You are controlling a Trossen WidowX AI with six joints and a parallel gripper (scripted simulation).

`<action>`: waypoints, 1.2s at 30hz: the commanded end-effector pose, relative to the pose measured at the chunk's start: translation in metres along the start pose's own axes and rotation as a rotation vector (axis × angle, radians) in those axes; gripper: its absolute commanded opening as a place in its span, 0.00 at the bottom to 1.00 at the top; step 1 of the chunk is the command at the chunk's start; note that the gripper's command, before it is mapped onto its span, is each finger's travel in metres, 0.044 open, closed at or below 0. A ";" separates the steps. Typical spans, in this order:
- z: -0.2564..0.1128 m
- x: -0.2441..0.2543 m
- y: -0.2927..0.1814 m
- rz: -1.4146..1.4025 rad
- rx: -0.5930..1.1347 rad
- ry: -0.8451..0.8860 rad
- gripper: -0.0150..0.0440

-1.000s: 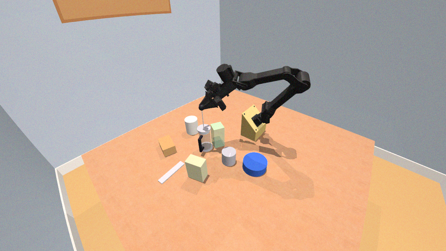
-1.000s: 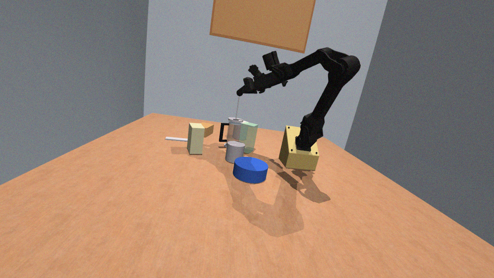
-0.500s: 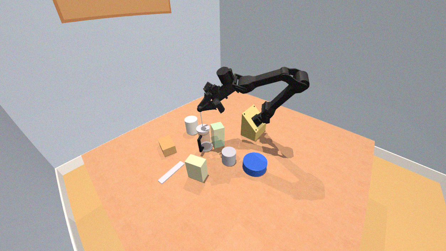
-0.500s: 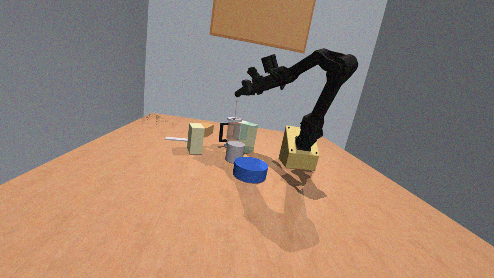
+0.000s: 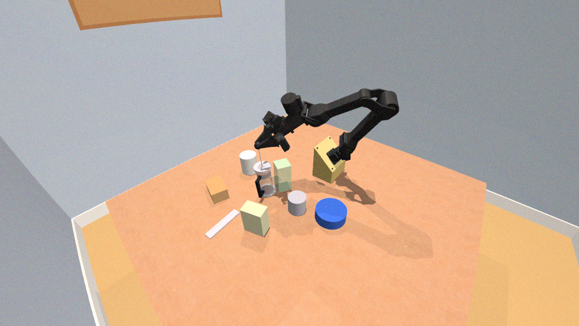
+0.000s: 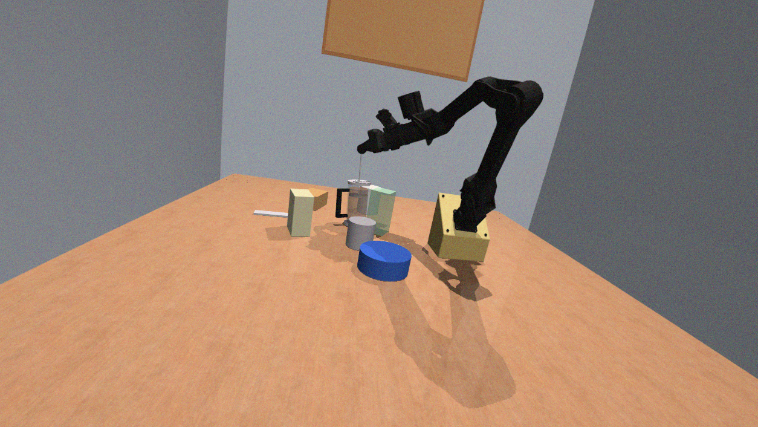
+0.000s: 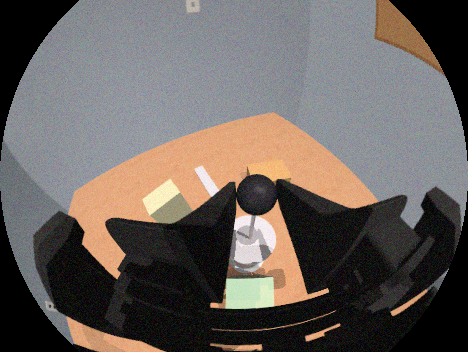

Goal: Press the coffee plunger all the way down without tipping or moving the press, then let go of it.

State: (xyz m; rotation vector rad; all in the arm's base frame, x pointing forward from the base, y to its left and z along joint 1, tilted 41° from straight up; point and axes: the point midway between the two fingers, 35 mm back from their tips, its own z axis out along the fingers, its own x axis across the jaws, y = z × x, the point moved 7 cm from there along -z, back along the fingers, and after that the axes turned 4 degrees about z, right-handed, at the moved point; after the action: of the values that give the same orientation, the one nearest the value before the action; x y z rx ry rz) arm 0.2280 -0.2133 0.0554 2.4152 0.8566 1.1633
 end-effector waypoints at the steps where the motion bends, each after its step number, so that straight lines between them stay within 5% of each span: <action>1: 0.010 -0.002 -0.026 0.026 0.068 -0.008 0.45; 36: 0.043 -0.003 -0.053 0.028 0.064 -0.004 0.45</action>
State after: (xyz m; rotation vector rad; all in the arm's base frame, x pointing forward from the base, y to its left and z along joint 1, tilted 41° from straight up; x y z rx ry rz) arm 0.2423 -0.1879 0.0122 2.4156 0.8536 1.1610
